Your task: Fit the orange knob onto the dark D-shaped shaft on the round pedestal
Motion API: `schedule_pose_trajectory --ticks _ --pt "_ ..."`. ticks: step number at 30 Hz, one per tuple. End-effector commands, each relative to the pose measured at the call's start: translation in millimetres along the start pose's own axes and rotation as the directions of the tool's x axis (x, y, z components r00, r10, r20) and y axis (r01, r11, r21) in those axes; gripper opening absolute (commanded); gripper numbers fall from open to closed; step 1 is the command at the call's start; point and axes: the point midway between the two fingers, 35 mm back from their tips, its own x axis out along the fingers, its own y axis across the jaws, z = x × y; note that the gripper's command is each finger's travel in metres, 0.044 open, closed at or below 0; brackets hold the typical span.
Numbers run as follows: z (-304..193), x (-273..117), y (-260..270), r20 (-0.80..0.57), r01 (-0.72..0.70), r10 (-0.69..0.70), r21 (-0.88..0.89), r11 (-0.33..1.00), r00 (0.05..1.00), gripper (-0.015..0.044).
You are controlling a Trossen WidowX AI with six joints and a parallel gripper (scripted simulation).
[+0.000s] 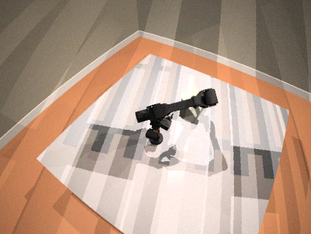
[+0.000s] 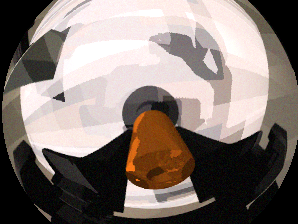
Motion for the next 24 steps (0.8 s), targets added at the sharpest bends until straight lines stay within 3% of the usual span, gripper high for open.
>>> schedule_pose_trajectory --ticks 1,24 --pt "-0.2 -1.2 -0.5 -0.001 0.001 -0.001 -0.006 1.0 1.0 0.0" --pt "-1.7 2.5 -2.1 -0.001 0.001 -0.001 -0.006 1.0 1.0 0.0"
